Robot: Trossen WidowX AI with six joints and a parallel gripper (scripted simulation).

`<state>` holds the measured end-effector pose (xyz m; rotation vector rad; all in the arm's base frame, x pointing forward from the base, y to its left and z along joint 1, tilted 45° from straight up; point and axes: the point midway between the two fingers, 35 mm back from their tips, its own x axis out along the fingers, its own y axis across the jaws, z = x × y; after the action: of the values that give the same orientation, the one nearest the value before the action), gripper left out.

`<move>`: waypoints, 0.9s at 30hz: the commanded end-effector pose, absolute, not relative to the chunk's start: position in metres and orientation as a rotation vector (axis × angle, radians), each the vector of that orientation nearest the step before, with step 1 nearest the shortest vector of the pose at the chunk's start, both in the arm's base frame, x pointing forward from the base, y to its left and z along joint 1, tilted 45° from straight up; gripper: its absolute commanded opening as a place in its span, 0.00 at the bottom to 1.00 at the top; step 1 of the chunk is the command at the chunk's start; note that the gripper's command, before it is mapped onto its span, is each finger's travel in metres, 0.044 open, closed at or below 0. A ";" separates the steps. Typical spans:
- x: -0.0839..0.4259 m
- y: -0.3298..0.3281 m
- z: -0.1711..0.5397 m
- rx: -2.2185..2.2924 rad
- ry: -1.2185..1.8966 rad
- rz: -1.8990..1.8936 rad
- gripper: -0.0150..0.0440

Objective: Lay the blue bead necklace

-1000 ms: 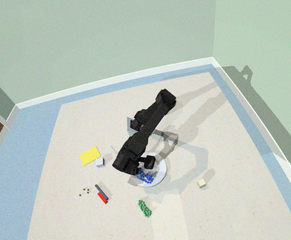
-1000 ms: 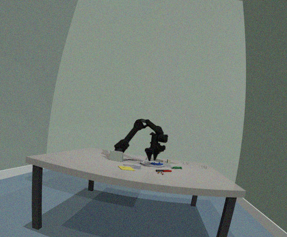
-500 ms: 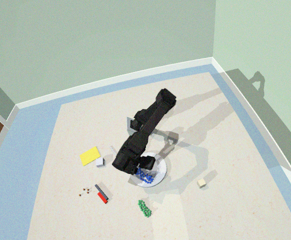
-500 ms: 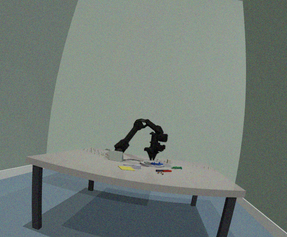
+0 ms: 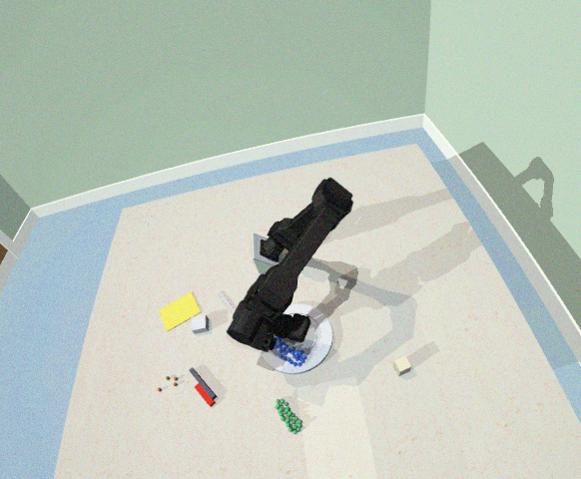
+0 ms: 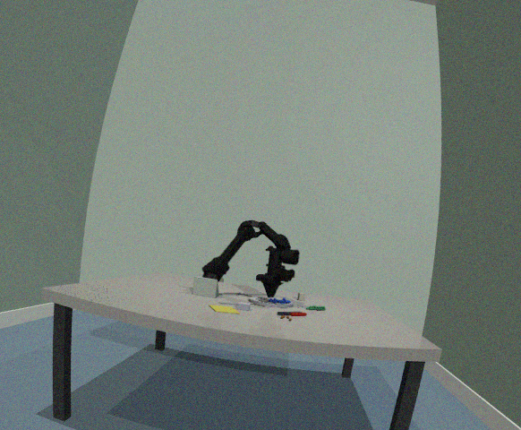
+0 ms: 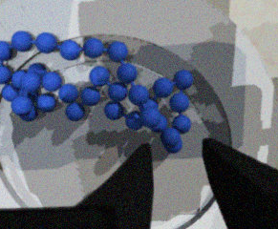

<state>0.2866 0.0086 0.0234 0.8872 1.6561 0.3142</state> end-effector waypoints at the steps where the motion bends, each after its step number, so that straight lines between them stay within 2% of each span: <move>1: 0.284 0.015 0.019 0.898 1.665 0.316 0.46; 12: 0.282 0.023 0.012 0.900 1.670 0.317 0.46; 17: 0.284 0.021 0.013 0.890 1.665 0.316 0.25; 27: 0.284 0.021 0.013 0.890 1.665 0.316 0.25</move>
<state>0.2835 0.0207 0.0129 0.8898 1.6652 0.3162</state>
